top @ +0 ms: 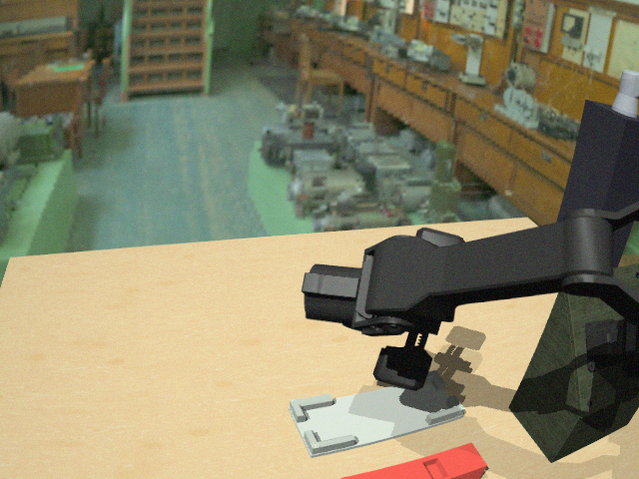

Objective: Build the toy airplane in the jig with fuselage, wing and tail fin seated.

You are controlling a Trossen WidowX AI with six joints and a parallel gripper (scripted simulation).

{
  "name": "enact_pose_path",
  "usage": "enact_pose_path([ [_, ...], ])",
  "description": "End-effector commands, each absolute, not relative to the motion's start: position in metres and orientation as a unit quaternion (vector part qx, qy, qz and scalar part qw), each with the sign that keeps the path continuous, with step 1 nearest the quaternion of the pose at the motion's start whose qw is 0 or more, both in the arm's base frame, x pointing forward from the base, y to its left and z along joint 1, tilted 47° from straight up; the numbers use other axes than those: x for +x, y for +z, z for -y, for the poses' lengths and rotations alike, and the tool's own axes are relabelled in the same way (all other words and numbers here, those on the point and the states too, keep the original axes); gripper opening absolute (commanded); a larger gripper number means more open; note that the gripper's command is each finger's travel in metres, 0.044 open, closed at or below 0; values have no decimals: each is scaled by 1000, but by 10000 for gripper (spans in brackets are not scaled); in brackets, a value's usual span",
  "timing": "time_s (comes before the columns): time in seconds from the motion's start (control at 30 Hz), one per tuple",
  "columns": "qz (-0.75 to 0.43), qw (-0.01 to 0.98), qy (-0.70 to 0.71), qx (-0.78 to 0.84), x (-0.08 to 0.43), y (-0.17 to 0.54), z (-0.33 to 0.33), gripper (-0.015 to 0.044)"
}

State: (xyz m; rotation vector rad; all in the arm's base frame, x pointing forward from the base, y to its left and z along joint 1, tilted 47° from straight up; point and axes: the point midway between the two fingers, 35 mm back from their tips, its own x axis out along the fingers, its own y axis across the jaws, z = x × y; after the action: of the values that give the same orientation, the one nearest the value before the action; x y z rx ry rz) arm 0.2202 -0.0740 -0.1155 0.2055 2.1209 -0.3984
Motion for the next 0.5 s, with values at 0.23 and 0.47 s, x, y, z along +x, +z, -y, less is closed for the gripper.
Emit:
enact_pose_path([
  [0.23, -694, 620, 275, 242, 264, -6, -33, 440],
  [0.47, -658, 637, 315, 250, 267, 9, -42, 440],
])
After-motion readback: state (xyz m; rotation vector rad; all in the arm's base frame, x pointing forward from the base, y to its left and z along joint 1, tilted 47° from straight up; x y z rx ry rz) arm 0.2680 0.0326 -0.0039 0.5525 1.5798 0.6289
